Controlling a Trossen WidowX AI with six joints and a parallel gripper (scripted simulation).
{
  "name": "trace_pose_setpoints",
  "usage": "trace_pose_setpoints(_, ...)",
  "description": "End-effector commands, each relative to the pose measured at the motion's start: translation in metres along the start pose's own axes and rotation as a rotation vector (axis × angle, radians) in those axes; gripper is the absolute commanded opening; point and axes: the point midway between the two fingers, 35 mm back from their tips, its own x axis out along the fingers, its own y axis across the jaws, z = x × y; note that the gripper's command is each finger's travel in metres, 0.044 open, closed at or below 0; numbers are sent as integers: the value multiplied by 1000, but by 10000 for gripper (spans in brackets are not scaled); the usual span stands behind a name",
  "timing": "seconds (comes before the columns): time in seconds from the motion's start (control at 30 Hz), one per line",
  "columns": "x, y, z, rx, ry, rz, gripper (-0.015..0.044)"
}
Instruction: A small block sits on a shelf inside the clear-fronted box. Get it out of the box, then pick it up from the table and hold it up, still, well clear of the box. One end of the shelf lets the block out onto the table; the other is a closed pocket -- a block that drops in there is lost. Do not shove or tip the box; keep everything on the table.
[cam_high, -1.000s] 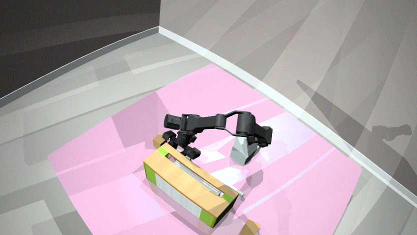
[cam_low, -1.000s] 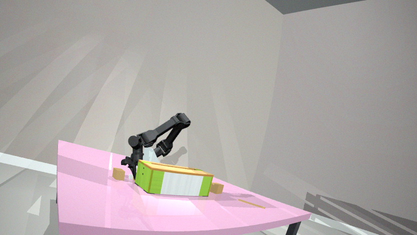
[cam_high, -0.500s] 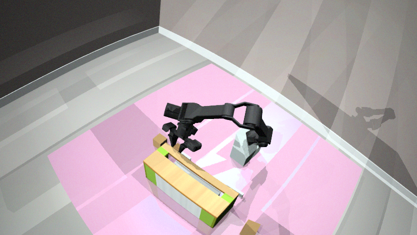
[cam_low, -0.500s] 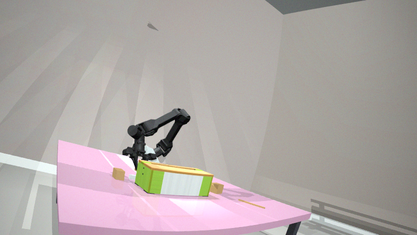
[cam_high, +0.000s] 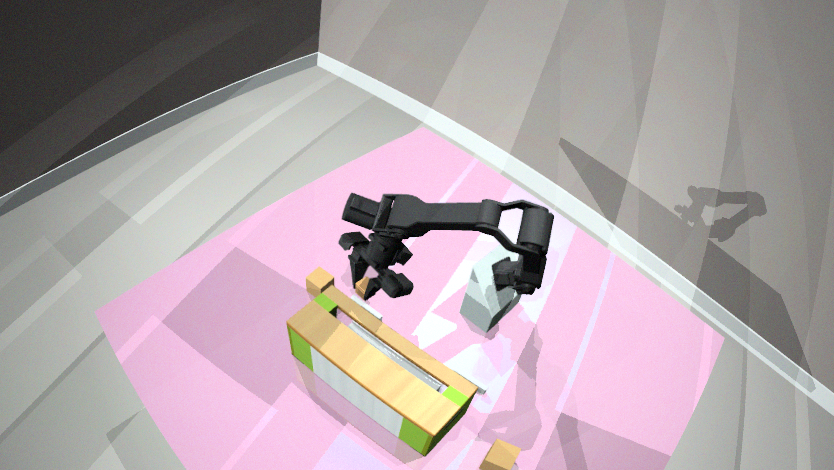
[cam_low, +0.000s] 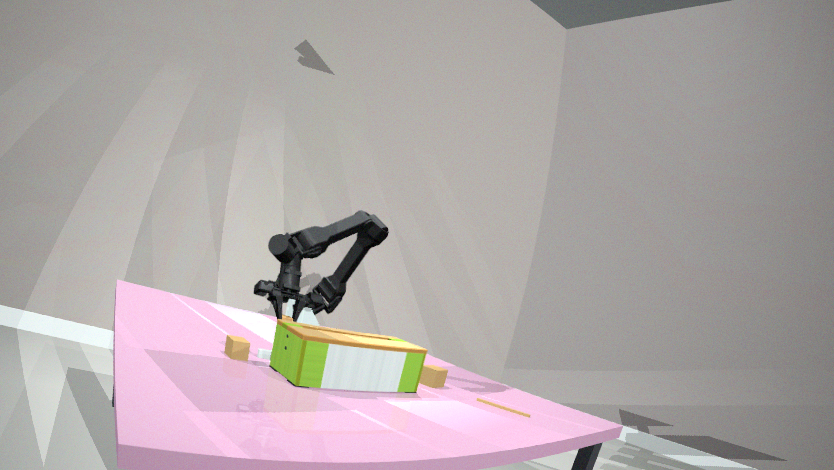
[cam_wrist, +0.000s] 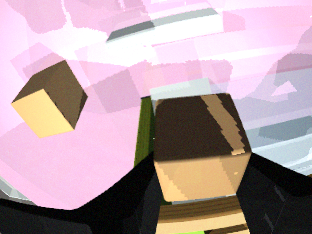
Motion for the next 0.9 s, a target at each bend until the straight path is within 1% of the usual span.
trace_pose_setpoints(0.0, -18, -7, 0, 75, 12, 40, 0)
trace_pose_setpoints(0.6, -74, -37, 15, 375, 69, 179, 0)
trace_pose_setpoints(0.87, -78, -40, 17, 400, 76, 190, 0)
